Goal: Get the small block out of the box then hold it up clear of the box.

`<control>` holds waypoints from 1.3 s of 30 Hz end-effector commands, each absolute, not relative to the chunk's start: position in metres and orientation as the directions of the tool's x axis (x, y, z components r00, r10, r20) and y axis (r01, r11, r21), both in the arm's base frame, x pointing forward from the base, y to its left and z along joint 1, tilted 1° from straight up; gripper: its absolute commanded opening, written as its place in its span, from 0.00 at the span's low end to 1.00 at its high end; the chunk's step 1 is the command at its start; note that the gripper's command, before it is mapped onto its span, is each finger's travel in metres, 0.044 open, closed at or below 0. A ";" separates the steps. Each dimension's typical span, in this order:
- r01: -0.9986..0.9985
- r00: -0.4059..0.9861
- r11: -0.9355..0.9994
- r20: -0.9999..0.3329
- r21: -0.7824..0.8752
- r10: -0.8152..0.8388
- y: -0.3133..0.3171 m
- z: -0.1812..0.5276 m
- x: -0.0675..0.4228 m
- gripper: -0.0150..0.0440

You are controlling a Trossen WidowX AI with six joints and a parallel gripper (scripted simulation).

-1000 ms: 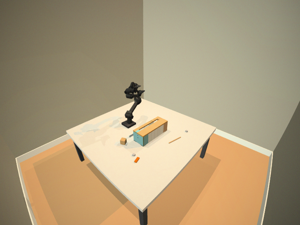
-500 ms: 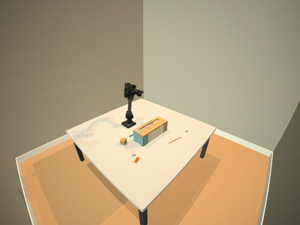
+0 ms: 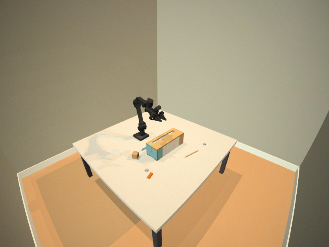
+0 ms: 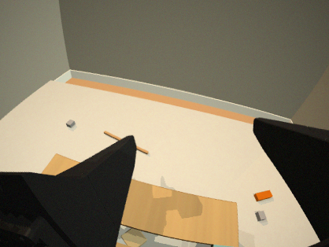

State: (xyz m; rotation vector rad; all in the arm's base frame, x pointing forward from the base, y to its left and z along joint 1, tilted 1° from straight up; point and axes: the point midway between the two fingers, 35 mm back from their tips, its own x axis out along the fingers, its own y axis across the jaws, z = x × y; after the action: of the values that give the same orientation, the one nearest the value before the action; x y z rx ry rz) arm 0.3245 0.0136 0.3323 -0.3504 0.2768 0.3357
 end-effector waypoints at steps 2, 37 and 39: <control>-0.577 0.712 0.733 -0.661 -0.360 0.236 0.049 0.264 0.328 0.93; -0.986 0.086 -0.164 -0.949 -0.037 -0.302 0.093 0.160 0.255 0.93; -0.986 0.086 -0.164 -0.949 -0.037 -0.302 0.093 0.157 0.256 0.93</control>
State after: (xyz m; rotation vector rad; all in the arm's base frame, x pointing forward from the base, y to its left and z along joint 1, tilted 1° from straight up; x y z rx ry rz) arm 0.2559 0.0937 0.1631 -1.5805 1.3031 1.1078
